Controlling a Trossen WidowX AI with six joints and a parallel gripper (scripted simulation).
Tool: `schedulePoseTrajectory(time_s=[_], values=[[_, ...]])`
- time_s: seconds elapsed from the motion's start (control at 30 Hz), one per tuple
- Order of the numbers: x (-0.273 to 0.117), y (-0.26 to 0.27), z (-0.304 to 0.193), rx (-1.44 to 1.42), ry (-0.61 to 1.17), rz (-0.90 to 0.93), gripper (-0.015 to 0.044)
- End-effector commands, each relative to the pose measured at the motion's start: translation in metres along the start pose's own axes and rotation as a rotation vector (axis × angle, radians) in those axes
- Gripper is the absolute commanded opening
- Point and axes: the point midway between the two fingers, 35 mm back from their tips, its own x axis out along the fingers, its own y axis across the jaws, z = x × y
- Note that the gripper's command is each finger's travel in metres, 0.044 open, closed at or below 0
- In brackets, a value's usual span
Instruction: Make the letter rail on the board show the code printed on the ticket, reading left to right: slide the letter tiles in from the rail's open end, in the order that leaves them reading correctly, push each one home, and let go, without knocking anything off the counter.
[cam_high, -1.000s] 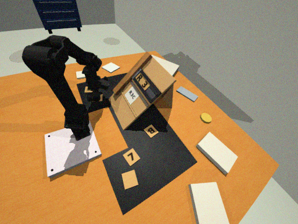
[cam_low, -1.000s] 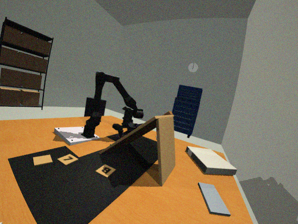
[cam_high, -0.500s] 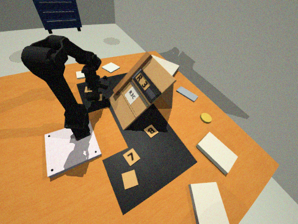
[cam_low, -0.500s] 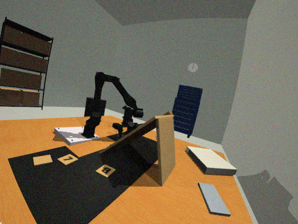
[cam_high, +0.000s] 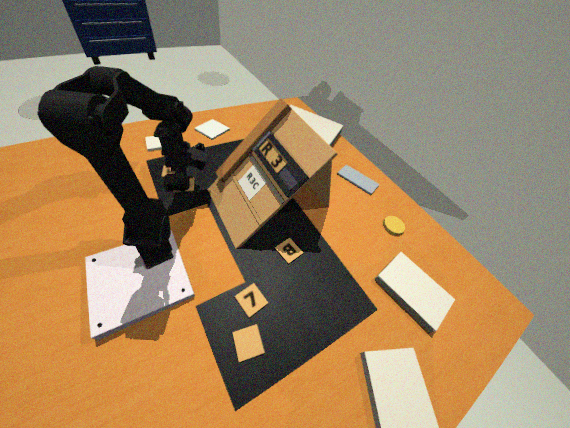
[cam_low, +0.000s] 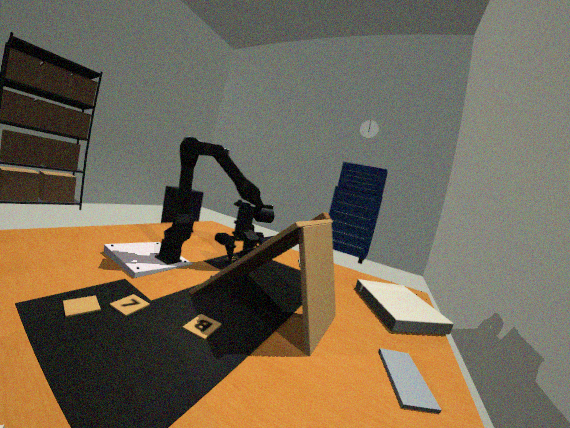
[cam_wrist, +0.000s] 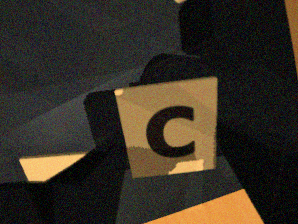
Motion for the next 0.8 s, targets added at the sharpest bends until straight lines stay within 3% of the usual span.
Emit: schedulePoseTrajectory(time_s=[0.0,0.77], values=[[-0.003,0.0,0.0,0.004,-0.006,0.001,0.0],[-0.016,-0.001,-0.002,0.004,-0.005,0.001,0.0]])
